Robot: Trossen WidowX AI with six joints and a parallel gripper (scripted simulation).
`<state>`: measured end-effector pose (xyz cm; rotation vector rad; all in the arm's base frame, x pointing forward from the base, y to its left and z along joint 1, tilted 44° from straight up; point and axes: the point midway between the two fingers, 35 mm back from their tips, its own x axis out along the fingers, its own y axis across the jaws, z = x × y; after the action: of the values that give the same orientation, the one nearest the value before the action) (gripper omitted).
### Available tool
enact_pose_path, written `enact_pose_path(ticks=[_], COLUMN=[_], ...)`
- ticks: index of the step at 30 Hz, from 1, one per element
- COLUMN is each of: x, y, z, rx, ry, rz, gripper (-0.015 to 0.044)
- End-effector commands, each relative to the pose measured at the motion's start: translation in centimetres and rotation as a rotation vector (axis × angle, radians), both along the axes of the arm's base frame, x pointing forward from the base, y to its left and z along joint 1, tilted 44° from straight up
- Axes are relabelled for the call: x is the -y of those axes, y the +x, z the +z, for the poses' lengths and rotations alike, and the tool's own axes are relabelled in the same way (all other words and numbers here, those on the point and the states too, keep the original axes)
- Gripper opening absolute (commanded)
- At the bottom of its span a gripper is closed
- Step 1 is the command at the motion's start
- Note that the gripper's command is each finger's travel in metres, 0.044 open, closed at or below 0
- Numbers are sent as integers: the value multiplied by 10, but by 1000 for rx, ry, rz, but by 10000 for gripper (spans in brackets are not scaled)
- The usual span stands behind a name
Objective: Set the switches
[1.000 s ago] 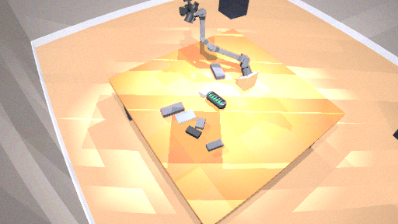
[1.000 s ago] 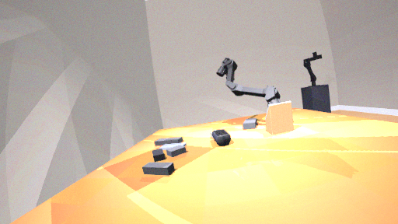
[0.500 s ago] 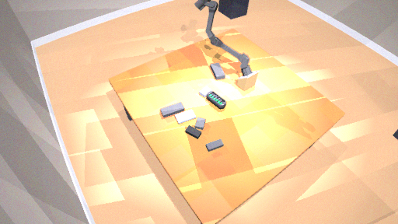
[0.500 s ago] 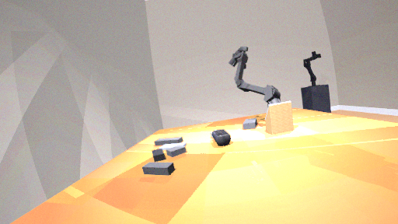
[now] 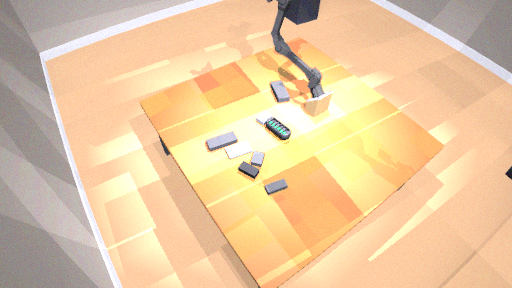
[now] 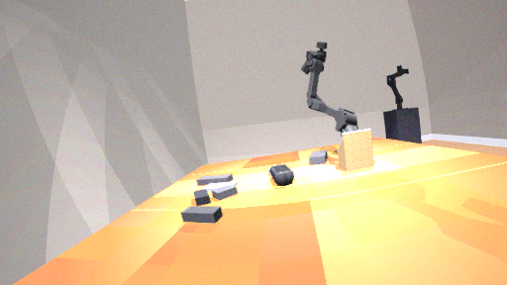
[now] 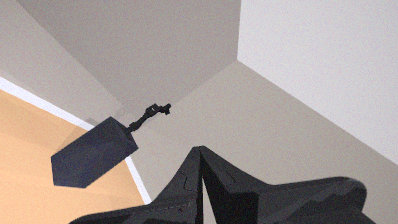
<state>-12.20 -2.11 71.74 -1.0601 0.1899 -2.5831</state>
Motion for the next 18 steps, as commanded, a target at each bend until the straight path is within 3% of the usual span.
enact_pose_path(ticks=[1,9,18], x=[-58,-168,-285], y=[-22,-38,-21], z=[-1,-15,-50], rx=[37,57,18], ry=[-174,-493,-810], rz=[-59,-187,-357], gripper=[0,0,0])
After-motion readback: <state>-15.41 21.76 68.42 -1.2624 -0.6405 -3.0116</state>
